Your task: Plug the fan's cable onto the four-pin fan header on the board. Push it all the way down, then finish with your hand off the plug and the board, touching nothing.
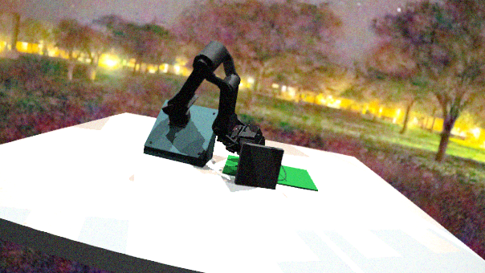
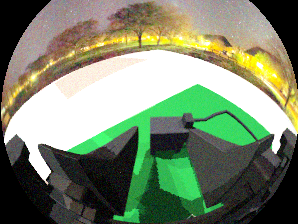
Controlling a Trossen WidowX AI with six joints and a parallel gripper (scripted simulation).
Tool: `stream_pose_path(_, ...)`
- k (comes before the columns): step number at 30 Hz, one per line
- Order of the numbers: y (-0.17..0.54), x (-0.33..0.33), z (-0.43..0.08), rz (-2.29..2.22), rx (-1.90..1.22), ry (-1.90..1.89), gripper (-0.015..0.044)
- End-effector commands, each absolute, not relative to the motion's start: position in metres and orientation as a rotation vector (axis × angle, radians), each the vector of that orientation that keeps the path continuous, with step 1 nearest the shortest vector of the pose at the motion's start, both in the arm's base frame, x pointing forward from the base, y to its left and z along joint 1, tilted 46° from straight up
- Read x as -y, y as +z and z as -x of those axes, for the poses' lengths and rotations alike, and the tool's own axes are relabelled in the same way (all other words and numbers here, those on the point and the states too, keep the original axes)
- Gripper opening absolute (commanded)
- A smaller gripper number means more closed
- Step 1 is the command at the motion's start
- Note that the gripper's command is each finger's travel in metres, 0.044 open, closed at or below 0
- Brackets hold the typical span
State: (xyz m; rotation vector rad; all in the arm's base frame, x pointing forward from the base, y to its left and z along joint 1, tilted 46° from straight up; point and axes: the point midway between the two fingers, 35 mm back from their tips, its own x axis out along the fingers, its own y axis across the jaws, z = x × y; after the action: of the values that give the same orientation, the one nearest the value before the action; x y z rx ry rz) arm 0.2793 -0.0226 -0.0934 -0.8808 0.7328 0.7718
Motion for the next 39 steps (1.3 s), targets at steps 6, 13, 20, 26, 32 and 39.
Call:
stream_pose_path(6,-0.102,0.02,-0.281,0.846,-0.824,0.777,0.0205)
stream_pose_path(13,-0.113,0.015,-0.283,0.805,-0.966,0.774,0.0205)
stream_pose_path(20,-0.121,0.01,-0.284,0.783,-1.105,0.758,0.0205)
stream_pose_path(26,-0.126,0.006,-0.285,0.779,-1.219,0.734,0.0205)
stream_pose_path(32,-0.128,0.002,-0.285,0.788,-1.327,0.699,0.0205)
stream_pose_path(39,-0.127,-0.003,-0.285,0.816,-1.444,0.646,0.0205)
